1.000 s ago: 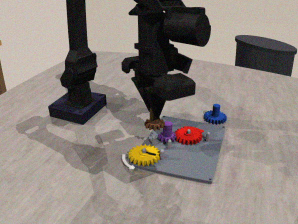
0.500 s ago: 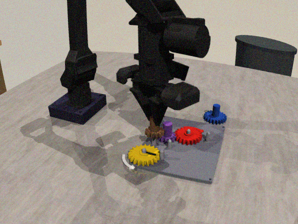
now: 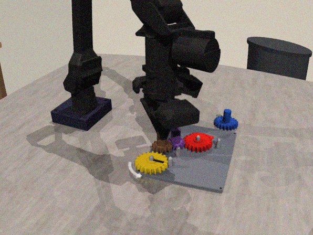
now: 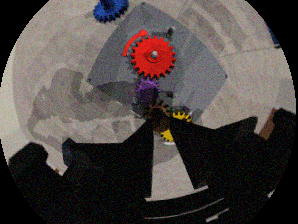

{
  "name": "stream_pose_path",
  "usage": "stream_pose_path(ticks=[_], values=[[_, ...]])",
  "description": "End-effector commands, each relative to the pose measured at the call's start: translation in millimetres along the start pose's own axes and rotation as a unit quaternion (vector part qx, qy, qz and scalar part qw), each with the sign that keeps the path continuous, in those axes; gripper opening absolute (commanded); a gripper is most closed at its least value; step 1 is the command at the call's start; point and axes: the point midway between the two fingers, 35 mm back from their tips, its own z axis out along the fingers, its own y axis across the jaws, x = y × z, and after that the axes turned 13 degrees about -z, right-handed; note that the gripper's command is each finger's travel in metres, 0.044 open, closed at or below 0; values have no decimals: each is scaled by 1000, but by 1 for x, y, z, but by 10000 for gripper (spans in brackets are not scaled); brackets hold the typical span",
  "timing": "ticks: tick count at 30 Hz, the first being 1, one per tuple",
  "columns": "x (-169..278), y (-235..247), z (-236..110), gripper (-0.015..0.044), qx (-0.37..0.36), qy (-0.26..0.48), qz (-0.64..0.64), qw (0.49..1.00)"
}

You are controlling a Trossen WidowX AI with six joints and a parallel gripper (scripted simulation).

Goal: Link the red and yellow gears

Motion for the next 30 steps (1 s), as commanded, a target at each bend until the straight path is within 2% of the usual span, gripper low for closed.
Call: stream_pose_path(ticks=[1,8,25,30], values=[[0,1,1,0,-1,-1,47,999],[0,0,2,0,-1,-1,31,1000],[0,0,5,0,-1,-1,-184,983],[0,0,6,0,-1,-1,-177,984]])
